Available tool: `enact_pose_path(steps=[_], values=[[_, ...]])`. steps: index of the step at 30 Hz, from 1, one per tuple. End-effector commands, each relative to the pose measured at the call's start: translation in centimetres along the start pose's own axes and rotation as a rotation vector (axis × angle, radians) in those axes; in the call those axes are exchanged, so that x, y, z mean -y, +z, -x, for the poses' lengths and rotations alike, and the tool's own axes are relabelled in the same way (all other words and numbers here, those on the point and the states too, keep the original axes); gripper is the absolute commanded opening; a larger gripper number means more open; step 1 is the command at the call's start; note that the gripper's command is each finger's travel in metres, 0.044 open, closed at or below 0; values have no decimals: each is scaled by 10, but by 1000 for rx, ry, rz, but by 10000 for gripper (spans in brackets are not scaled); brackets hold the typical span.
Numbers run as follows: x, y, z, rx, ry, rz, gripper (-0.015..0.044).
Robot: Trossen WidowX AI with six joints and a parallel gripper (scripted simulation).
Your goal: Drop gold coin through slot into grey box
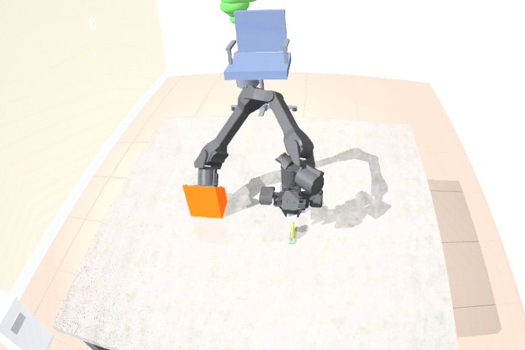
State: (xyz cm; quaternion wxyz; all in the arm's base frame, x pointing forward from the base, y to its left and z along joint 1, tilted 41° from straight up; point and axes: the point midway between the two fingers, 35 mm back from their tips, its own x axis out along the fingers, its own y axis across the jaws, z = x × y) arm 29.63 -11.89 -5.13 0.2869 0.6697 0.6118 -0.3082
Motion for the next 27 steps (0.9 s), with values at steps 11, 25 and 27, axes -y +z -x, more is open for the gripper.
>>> enact_pose_path(steps=[11, 25, 27], values=[[-1, 1, -25, -8, 3, -9, 161], [-2, 1, -48, -8, 4, -8, 161], [-2, 1, -51, -8, 4, -9, 161]])
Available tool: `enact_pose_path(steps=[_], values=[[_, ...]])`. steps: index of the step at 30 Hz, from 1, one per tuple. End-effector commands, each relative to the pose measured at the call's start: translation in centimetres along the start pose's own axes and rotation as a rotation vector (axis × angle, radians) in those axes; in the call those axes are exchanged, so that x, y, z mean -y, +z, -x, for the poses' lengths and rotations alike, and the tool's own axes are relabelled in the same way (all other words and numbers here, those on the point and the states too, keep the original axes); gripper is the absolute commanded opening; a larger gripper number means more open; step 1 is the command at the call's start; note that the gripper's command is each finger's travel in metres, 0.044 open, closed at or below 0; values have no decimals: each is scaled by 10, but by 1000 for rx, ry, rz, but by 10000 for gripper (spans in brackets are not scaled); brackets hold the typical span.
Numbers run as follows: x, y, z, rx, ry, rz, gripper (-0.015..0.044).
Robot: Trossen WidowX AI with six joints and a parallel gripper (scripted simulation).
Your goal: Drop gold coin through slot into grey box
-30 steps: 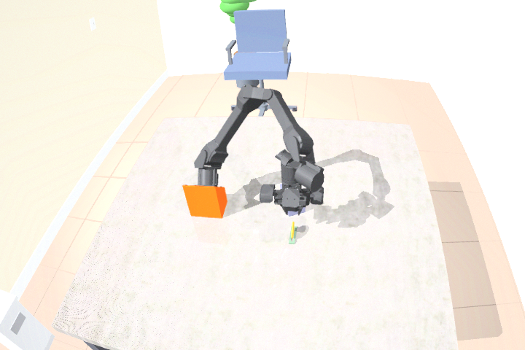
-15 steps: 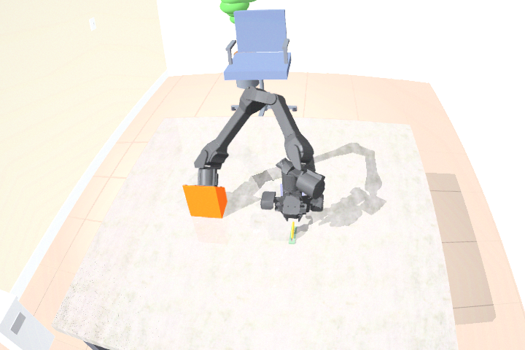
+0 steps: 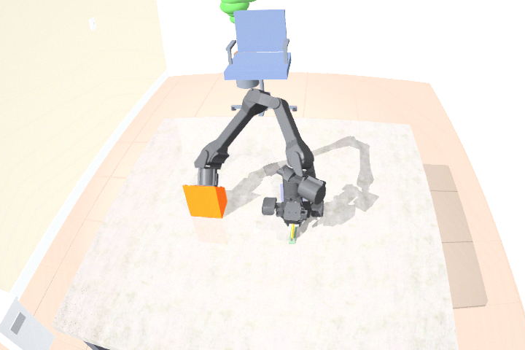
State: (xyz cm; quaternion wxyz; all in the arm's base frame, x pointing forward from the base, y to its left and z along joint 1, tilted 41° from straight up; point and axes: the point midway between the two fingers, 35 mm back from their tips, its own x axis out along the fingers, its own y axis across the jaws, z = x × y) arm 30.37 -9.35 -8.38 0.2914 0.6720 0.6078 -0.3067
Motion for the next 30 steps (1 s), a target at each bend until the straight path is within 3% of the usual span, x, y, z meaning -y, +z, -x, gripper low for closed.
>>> enact_pose_path(steps=[1, 22, 28, 30], values=[[3, 0, -11, -12, -8, -13, 161], [4, -1, -40, -15, -8, -13, 161], [4, -1, -40, -15, -8, -13, 3], [4, -1, -40, -15, -8, -13, 0]])
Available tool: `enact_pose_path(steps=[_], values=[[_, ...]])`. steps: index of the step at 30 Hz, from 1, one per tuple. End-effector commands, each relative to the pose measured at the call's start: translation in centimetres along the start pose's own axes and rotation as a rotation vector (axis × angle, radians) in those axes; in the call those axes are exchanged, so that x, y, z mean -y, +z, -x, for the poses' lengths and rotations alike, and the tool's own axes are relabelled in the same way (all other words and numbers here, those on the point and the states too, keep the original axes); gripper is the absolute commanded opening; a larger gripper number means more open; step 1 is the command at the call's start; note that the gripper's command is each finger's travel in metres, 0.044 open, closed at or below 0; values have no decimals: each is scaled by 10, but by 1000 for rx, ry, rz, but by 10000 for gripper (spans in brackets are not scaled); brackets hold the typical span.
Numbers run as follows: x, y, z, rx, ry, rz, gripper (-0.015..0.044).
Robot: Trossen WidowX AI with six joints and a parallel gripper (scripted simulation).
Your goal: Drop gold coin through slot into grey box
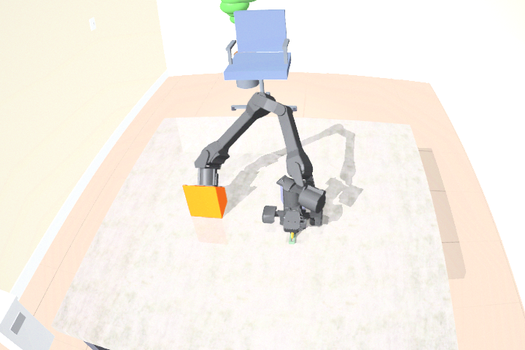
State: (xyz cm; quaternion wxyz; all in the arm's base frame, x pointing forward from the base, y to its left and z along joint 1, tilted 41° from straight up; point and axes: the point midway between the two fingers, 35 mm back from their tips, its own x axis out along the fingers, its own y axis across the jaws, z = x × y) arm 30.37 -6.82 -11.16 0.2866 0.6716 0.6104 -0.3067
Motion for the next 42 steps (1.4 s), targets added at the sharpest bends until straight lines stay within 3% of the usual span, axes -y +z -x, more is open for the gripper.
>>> enact_pose_path(steps=[1, 18, 42], values=[[1, 0, -3, -8, -1, -9, 0], [-4, 5, 15, 13, 24, -25, 0], [-2, 4, 74, 2, 4, -13, 0]])
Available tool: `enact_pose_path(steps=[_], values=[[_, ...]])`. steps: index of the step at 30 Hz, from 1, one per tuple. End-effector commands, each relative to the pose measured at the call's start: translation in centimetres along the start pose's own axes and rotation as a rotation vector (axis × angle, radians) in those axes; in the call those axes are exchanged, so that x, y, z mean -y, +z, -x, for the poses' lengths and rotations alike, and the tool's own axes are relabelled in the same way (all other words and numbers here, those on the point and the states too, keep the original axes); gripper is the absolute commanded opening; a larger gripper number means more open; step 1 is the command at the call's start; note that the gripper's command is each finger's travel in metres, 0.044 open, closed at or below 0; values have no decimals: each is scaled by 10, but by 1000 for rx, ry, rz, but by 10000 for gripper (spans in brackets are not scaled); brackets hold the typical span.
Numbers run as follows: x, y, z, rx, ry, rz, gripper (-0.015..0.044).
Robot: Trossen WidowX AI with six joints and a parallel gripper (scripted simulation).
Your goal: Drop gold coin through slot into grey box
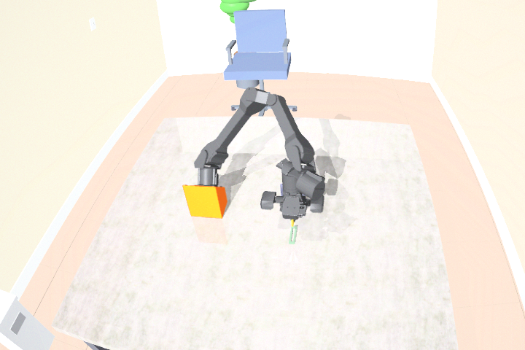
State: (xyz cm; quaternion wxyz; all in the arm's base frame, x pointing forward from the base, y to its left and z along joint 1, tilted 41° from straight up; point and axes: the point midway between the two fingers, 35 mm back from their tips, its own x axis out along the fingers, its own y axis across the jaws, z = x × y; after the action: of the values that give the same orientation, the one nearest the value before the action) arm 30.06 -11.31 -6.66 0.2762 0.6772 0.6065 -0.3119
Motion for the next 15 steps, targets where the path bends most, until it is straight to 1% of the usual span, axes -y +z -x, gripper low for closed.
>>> enact_pose_path(steps=[1, 7, 10, 15], values=[[-1, -2, 13, 8, 1, 13, 0], [1, -3, 28, 3, -4, 17, 0], [1, -4, 30, 3, -5, 23, 0], [-2, -5, 30, 2, -5, 171, 0]])
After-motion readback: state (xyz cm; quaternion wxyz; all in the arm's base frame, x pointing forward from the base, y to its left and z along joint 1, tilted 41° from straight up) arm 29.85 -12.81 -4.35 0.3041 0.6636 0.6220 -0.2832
